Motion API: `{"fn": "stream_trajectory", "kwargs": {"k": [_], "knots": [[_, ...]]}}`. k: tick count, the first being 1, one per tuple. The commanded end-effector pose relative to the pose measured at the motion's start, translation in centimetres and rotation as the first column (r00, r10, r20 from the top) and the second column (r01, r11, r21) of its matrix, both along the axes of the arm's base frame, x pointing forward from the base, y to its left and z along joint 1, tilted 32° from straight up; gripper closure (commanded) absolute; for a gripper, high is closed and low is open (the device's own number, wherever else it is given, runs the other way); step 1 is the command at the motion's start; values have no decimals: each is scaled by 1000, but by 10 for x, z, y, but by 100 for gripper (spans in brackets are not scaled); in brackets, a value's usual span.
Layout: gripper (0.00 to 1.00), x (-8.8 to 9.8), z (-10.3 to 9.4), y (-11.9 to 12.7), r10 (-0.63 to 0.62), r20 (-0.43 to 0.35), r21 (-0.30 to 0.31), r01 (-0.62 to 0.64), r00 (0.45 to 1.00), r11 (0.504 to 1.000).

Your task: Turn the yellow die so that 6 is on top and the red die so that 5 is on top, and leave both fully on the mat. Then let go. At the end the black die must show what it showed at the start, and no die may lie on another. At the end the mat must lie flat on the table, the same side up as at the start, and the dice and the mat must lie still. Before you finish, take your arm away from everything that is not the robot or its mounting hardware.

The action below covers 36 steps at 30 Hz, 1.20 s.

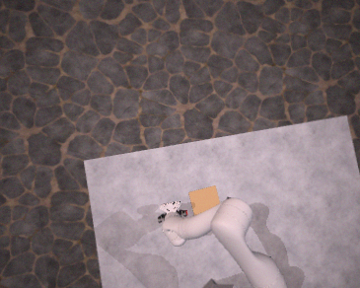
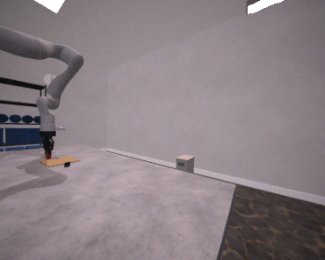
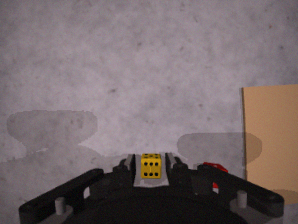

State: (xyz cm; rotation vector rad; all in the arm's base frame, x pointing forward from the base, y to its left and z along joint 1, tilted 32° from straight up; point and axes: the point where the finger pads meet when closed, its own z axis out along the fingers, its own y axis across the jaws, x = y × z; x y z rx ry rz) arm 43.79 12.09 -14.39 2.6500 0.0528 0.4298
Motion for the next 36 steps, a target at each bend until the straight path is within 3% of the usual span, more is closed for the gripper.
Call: {"fn": "stream_trajectory", "kwargs": {"k": [1,2,36], "knots": [[65,0,1,1,1,1,1,-1,1000,1000],[85,0,1,1,1,1,1,-1,1000,1000],[85,0,1,1,1,1,1,-1,1000,1000]]}}
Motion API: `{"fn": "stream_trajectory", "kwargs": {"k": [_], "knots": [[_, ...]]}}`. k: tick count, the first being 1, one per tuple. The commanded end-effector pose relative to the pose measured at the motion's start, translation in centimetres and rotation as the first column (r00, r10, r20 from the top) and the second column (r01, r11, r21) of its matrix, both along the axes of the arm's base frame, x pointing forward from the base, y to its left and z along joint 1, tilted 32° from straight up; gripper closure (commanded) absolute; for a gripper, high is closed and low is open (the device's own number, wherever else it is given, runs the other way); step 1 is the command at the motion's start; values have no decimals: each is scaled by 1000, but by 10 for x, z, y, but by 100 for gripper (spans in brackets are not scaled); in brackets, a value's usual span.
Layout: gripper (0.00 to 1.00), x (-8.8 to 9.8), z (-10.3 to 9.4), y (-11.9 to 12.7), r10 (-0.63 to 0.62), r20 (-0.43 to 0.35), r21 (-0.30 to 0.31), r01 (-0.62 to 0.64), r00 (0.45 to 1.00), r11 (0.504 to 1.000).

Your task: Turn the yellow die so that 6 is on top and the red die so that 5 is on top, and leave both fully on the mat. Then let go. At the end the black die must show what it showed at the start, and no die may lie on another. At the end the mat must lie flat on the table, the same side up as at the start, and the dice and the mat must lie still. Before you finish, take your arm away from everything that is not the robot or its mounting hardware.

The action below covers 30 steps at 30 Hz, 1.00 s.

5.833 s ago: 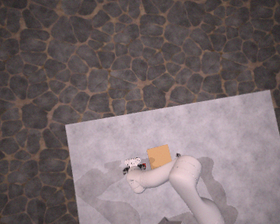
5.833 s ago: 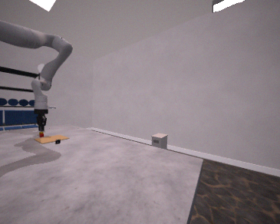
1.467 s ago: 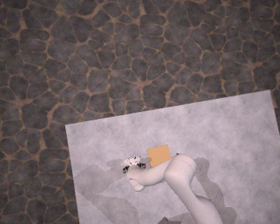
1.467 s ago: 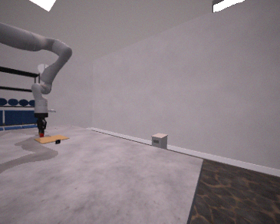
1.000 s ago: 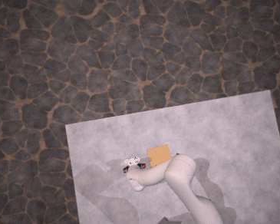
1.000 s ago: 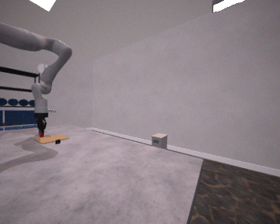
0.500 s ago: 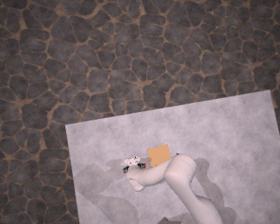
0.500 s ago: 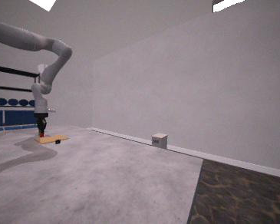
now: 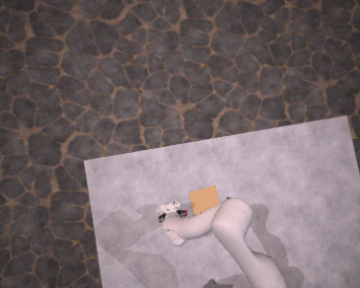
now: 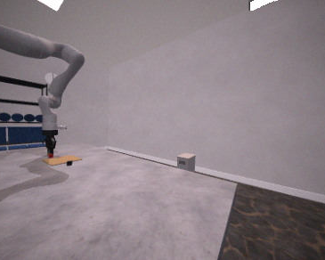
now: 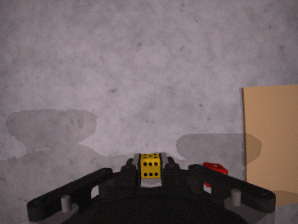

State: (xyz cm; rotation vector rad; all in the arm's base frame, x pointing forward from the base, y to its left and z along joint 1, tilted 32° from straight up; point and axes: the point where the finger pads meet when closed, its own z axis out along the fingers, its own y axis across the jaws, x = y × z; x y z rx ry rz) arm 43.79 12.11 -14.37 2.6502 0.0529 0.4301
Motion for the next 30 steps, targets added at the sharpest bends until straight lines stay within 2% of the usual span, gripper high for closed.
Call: {"fn": "stream_trajectory", "kwargs": {"k": [1,5,9,11,16,20,30], "knots": [[85,0,1,1,1,1,1,-1,1000,1000],[85,-3,9,5,1,1,1,-1,1000,1000],[85,-10,30,16,1,1,1,-1,1000,1000],[85,-10,30,16,1,1,1,-1,1000,1000],[85,-22,62,32,1,1,1,-1,1000,1000],[85,-29,80,41,1,1,1,-1,1000,1000],[85,-31,85,43,1,1,1,-1,1000,1000]]}}
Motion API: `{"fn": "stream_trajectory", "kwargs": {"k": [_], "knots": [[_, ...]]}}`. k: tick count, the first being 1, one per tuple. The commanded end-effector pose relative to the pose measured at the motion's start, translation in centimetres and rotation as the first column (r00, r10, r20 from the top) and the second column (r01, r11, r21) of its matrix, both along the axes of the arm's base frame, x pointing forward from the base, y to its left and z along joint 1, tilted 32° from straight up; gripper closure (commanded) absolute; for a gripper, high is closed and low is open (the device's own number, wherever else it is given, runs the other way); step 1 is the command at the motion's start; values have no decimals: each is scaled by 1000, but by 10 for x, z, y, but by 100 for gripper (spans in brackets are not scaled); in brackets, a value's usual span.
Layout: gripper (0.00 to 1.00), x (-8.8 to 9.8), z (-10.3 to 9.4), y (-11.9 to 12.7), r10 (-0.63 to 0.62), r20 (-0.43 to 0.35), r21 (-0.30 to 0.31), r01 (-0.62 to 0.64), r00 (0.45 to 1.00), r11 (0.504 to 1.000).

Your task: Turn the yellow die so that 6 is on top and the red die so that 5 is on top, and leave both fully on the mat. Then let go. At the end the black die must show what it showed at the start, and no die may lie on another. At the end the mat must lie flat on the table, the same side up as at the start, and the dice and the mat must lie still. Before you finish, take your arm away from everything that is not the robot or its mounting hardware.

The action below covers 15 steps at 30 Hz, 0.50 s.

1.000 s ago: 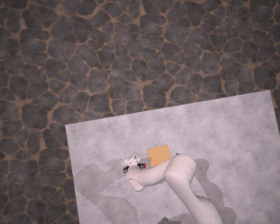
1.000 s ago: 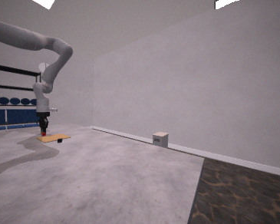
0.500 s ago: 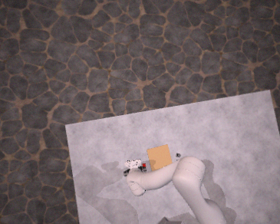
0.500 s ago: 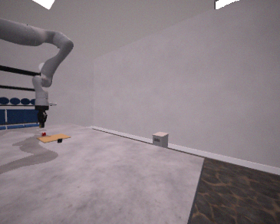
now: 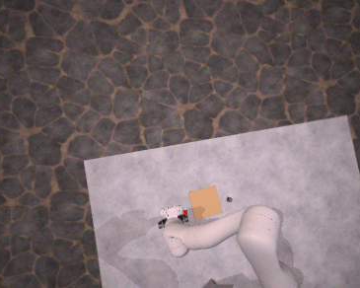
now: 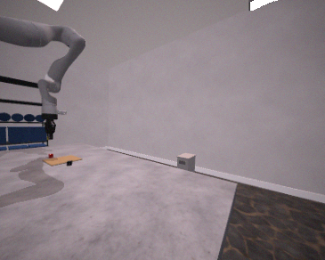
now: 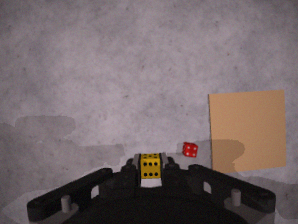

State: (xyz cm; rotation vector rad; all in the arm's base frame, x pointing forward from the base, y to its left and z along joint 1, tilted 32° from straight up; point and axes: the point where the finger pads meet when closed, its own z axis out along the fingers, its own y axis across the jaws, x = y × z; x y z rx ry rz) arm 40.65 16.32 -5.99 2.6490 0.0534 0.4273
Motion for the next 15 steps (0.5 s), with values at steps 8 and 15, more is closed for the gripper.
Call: {"fn": "stream_trajectory", "kwargs": {"k": [8,15], "knots": [[85,22,35,-49,13,3,0,-13,1000,1000],[85,31,64,-96,20,0,-3,-20,1000,1000]]}}
